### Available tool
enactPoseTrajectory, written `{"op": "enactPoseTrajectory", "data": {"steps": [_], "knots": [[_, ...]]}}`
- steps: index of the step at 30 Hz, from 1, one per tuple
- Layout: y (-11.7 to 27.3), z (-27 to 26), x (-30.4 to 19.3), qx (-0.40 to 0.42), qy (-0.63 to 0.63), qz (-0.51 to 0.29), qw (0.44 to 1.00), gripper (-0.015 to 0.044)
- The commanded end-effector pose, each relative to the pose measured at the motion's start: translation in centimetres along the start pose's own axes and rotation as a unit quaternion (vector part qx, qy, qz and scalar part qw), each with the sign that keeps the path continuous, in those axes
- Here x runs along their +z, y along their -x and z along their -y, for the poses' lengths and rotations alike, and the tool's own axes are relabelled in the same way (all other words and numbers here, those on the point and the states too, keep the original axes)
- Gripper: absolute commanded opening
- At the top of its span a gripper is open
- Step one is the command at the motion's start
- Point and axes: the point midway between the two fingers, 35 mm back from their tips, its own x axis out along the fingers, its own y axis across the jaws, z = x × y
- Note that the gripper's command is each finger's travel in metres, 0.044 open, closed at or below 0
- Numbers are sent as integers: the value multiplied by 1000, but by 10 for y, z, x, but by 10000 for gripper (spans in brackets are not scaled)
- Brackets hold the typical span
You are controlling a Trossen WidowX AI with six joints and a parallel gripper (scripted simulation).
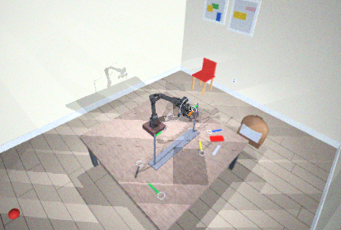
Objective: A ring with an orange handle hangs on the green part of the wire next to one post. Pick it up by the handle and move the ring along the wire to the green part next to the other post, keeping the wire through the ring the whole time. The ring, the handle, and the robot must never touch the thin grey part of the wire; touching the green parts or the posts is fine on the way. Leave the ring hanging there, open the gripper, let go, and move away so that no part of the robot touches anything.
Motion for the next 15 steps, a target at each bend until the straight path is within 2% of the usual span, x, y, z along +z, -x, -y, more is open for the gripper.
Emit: {"op": "enactPoseTrajectory", "data": {"steps": [1,6,15], "knots": [[0,0,0,0,0,0,1000,34],[2,0,0,0,0,0,1000,160],[38,-1,-1,-2,-2,-3,1000,160]]}}
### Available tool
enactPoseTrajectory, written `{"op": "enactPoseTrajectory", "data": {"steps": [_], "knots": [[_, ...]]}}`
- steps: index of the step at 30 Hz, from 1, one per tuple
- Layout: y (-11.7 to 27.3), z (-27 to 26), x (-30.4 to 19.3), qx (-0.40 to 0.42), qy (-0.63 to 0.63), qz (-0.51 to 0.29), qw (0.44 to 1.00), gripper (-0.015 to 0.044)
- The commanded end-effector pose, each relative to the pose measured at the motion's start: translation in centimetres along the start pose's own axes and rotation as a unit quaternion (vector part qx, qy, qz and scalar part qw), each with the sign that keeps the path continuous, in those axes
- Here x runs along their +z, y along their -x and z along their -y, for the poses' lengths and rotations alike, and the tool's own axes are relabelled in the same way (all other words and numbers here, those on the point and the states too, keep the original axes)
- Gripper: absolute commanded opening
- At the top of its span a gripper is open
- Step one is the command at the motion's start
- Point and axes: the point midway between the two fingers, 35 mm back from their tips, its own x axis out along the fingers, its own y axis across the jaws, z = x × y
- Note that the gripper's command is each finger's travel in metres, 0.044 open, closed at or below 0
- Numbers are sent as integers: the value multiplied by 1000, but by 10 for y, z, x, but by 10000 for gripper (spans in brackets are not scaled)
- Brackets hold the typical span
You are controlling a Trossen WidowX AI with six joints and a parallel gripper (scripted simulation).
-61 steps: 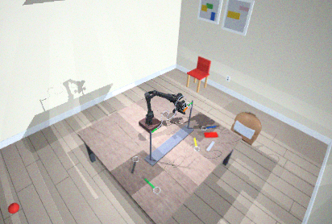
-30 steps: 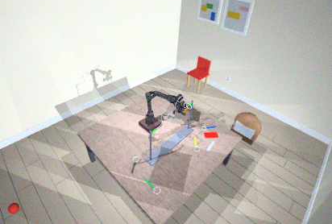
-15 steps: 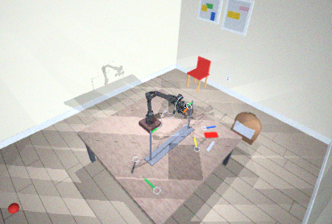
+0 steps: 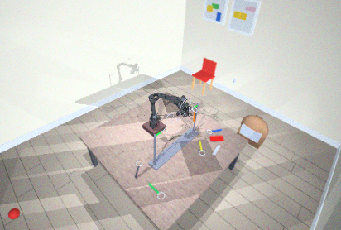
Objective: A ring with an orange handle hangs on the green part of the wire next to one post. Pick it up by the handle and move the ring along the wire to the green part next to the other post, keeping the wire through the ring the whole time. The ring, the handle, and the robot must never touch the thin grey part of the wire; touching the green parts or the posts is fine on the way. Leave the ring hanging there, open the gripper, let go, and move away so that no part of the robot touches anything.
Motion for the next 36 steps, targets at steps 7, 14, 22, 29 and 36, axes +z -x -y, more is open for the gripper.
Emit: {"op": "enactPoseTrajectory", "data": {"steps": [7,14,22,29,36], "knots": [[27,0,5,3,-8,7,1000,160],[27,0,5,3,-8,7,1000,160],[27,0,5,3,-8,7,1000,160],[27,0,5,3,-8,7,1000,160],[45,-1,2,3,-6,2,1000,239]]}}
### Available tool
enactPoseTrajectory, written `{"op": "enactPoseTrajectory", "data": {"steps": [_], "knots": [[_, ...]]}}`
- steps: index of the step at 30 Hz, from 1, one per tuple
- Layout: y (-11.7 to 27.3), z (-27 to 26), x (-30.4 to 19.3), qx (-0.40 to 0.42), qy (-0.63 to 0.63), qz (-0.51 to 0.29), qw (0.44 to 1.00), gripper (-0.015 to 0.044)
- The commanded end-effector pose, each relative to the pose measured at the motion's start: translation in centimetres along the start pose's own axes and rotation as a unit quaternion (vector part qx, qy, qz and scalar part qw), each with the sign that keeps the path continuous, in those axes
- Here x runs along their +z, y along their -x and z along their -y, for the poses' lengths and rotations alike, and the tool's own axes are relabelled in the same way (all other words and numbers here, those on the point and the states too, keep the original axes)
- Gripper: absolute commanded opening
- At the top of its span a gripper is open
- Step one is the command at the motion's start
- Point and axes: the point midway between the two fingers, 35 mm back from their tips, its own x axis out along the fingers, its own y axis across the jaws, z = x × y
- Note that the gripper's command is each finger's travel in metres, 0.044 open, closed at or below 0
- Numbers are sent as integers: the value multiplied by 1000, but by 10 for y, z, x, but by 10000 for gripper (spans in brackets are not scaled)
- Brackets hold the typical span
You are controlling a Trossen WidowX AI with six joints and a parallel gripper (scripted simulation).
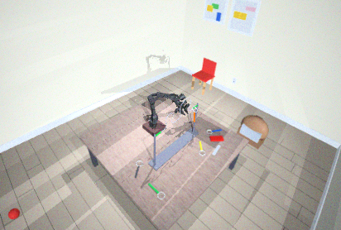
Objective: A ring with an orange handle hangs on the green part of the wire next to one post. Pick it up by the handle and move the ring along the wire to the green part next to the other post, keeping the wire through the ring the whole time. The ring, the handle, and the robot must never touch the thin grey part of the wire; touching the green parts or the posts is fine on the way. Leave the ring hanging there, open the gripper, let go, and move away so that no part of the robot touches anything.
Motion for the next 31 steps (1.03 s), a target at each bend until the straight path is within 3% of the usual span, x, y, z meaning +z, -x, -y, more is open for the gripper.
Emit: {"op": "enactPoseTrajectory", "data": {"steps": [1,8,31], "knots": [[28,-2,1,3,-2,1,1000,265],[47,0,2,5,-1,5,1000,440],[47,0,2,5,-1,5,1000,440]]}}
